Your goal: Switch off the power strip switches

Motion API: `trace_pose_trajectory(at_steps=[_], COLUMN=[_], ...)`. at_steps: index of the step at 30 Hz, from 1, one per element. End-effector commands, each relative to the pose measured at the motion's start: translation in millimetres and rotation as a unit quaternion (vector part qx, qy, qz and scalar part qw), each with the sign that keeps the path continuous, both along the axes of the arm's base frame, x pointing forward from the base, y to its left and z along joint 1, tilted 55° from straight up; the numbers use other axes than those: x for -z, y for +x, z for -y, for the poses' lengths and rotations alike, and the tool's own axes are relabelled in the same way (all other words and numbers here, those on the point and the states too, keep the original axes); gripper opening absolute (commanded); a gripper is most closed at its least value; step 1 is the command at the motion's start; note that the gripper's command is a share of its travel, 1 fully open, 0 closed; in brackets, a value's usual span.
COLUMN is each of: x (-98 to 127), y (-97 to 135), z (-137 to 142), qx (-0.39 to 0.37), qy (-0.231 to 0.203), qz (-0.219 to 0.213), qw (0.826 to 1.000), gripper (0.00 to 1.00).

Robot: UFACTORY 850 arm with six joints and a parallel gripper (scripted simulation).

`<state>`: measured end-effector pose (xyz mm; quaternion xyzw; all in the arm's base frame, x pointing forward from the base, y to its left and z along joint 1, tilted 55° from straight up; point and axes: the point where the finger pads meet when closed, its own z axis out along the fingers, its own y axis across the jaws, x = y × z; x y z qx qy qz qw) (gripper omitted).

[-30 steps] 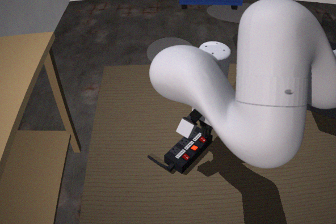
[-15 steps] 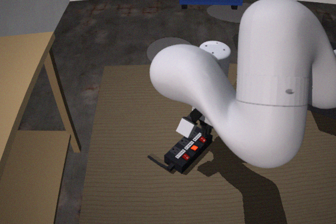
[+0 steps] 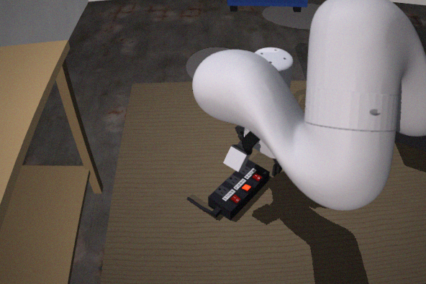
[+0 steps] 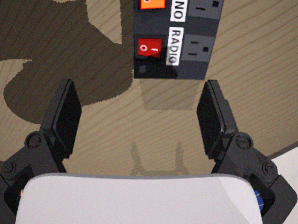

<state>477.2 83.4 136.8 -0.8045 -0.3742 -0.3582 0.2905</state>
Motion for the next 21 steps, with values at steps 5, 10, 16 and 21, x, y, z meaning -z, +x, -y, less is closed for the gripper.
trace_pose_trajectory(at_steps=[5, 10, 16, 21], x=[-22.9, -33.0, -47.2, -50.3], y=[-13.8, -20.1, -29.0, -30.9], z=[29.3, 42.2, 60.4, 64.4], qx=[0.0, 0.0, 0.0, 0.0], qy=[0.0, 0.0, 0.0, 0.0], qz=[0.0, 0.0, 0.0, 0.0], qw=[1.0, 1.0, 1.0, 1.0], gripper=[1.0, 1.0, 1.0, 1.0])
